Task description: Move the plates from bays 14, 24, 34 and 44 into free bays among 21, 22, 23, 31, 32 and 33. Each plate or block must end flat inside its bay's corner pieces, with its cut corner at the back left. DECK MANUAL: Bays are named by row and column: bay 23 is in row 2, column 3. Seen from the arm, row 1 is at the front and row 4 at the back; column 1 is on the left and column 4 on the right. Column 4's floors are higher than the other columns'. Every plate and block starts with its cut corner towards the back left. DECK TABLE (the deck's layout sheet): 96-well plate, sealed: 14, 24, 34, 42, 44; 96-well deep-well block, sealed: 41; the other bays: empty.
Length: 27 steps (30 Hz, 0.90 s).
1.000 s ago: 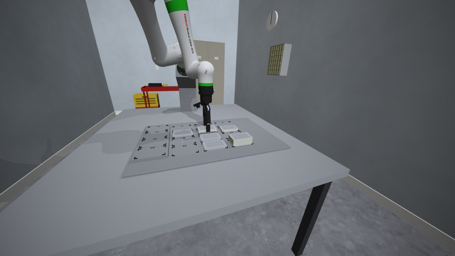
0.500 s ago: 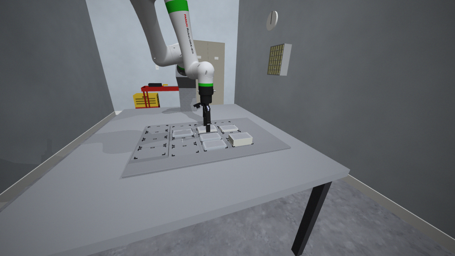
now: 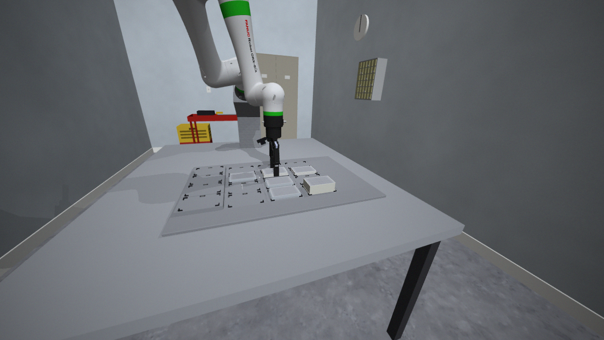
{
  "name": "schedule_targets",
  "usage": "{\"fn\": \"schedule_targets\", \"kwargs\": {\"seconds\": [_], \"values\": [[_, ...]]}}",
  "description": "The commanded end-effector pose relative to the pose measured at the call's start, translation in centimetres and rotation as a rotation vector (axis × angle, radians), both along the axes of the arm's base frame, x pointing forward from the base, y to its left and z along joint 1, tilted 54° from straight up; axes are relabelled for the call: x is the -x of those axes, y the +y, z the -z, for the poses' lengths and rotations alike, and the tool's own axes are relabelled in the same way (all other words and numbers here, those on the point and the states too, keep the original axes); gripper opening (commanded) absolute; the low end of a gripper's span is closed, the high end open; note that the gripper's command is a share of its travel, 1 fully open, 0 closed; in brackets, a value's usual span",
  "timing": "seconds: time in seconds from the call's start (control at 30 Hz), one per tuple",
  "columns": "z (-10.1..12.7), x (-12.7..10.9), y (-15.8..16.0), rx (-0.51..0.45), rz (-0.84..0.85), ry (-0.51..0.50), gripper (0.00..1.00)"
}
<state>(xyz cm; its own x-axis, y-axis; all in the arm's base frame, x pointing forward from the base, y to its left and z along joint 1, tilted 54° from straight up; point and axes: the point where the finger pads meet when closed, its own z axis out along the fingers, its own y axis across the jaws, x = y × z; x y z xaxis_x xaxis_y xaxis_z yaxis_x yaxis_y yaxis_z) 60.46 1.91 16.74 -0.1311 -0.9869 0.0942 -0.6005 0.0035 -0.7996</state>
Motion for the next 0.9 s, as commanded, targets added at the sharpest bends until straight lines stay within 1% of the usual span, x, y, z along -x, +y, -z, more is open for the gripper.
{"fn": "schedule_targets", "kwargs": {"seconds": [0.0, 0.87], "values": [[0.00, -0.07, -0.01, 0.000, 0.000, -0.002, 0.10], [0.16, -0.28, -0.05, 0.000, 0.000, -0.001, 0.10]]}}
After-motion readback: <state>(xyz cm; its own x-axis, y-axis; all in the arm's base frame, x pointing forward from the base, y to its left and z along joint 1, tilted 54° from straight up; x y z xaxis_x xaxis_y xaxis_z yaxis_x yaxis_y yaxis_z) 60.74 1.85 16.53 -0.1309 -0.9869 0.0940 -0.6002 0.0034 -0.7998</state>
